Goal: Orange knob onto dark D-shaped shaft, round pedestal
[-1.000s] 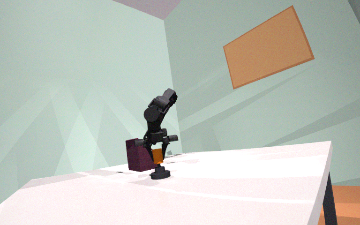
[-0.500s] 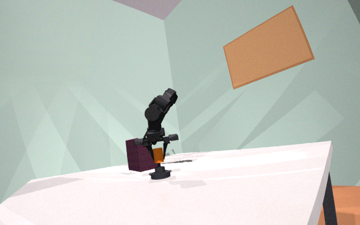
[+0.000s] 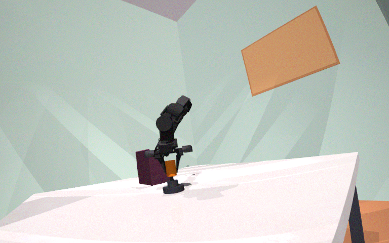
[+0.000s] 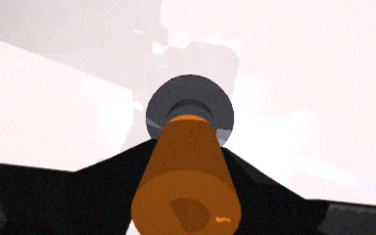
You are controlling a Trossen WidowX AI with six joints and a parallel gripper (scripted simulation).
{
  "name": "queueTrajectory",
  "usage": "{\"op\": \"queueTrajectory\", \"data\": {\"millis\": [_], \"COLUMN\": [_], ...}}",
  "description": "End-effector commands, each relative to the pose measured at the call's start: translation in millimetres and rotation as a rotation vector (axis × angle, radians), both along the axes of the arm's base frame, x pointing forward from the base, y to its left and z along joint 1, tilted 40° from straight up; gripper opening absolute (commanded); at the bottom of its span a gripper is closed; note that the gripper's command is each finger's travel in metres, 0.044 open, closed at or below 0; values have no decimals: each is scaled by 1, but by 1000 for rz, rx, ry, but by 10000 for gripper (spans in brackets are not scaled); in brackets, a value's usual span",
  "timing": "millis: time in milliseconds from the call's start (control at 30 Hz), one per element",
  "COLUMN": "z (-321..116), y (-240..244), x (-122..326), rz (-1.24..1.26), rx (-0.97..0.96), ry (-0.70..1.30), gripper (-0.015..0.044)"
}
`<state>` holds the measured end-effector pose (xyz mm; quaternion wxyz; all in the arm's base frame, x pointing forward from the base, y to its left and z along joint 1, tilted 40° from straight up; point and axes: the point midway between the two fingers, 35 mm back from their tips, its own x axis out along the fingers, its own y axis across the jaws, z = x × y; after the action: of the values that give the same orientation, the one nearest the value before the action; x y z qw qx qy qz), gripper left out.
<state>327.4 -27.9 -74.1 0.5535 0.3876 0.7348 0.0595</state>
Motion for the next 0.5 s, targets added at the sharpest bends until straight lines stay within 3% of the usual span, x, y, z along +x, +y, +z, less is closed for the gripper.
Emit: {"op": "queueTrajectory", "data": {"millis": [0,467], "z": [0,-6], "y": [-3,3], "x": [-1,-1], "rz": [-6,-4], "rx": [-3,-2], "ry": [-2,-4], "gripper": [0,0]}}
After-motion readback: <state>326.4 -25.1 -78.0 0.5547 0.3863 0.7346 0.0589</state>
